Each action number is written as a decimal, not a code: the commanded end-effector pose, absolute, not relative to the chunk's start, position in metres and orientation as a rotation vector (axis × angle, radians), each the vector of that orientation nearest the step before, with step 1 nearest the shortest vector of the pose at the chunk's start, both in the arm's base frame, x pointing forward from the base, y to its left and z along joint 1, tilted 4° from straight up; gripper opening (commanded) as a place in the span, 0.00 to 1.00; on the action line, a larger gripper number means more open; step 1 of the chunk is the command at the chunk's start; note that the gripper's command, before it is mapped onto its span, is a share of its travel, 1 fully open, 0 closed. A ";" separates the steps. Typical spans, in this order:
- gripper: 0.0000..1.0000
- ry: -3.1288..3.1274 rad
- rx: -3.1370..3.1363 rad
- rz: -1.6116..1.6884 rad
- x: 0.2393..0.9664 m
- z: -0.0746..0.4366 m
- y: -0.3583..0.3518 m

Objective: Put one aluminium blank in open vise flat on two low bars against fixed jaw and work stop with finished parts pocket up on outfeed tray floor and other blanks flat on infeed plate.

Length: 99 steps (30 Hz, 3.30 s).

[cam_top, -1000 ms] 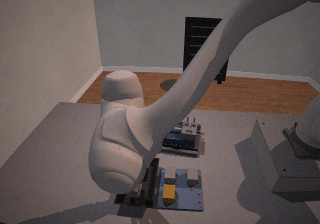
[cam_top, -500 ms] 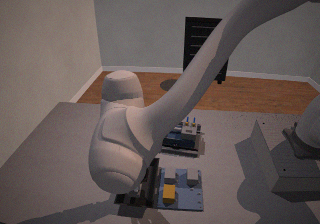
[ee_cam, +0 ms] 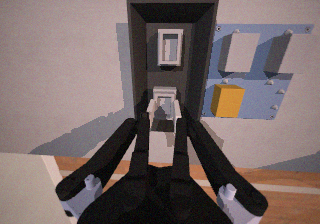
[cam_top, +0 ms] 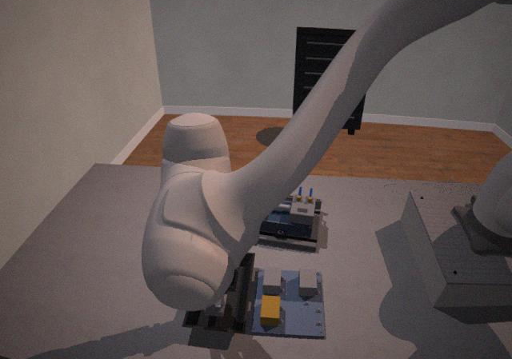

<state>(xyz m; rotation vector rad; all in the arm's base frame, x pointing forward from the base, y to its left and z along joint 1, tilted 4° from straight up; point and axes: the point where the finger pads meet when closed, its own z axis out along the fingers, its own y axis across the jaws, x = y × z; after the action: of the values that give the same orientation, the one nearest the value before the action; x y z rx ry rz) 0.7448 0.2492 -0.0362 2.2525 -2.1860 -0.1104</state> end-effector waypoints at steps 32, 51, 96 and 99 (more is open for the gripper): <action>0.00 -2.178 2.259 -0.114 0.739 -0.042 0.252; 0.00 -2.177 2.260 -0.114 0.737 -0.045 0.253; 0.00 -2.177 2.260 -0.114 0.734 -0.048 0.255; 0.00 -2.177 2.260 -0.114 0.734 -0.048 0.255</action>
<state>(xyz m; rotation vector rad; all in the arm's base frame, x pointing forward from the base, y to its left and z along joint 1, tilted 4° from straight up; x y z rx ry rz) 0.7385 0.2530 -0.0429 2.2593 -2.1795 -0.1102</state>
